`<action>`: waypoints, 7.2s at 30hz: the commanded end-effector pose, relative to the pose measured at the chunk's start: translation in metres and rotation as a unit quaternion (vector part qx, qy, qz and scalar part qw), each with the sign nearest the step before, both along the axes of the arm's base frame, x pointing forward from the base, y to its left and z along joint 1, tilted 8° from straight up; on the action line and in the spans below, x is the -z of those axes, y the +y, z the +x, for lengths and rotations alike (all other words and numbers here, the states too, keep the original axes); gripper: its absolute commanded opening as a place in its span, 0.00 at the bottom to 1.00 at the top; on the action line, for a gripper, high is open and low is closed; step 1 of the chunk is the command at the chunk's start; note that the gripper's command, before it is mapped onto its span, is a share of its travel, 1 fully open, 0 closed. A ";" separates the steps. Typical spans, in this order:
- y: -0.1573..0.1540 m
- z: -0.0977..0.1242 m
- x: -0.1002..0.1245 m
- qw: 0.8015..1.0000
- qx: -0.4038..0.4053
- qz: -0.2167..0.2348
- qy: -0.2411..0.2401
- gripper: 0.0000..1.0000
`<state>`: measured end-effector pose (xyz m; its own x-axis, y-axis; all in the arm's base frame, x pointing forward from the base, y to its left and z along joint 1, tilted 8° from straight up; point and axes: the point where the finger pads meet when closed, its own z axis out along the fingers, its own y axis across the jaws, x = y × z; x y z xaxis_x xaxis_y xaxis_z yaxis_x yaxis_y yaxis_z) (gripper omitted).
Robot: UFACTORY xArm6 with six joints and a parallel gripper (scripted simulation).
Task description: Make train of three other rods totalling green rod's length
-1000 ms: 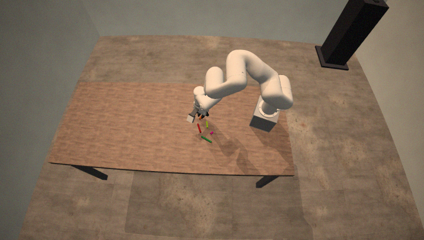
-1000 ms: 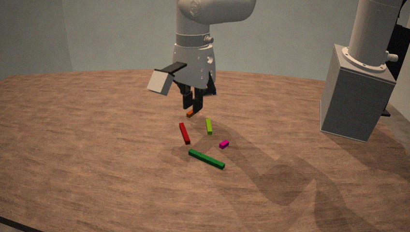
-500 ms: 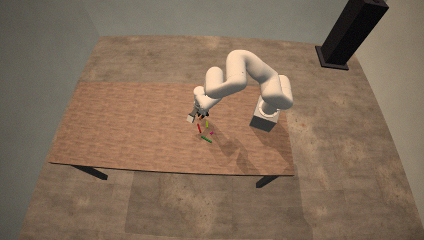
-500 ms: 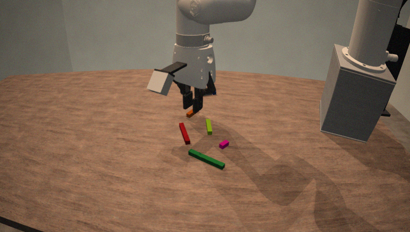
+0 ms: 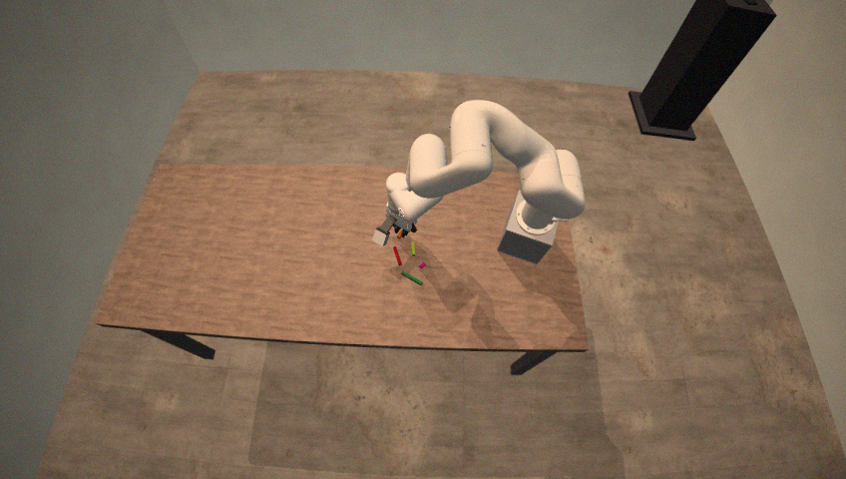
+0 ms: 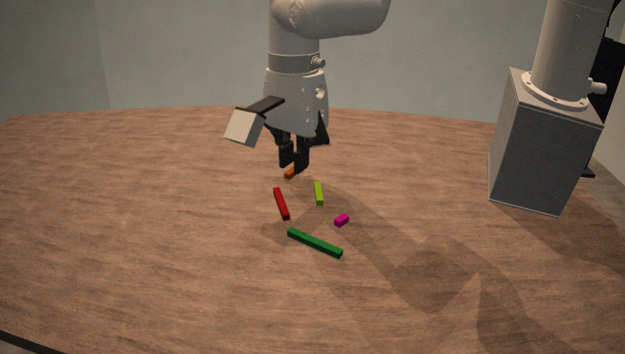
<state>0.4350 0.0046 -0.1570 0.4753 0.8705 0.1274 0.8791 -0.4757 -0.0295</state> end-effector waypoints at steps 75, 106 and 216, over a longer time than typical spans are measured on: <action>0.001 0.002 0.010 1.000 0.000 0.000 -0.002 0.04; -0.008 -0.001 -0.065 1.000 0.000 0.000 -0.002 0.04; -0.094 0.011 0.010 0.942 0.333 0.012 0.041 0.04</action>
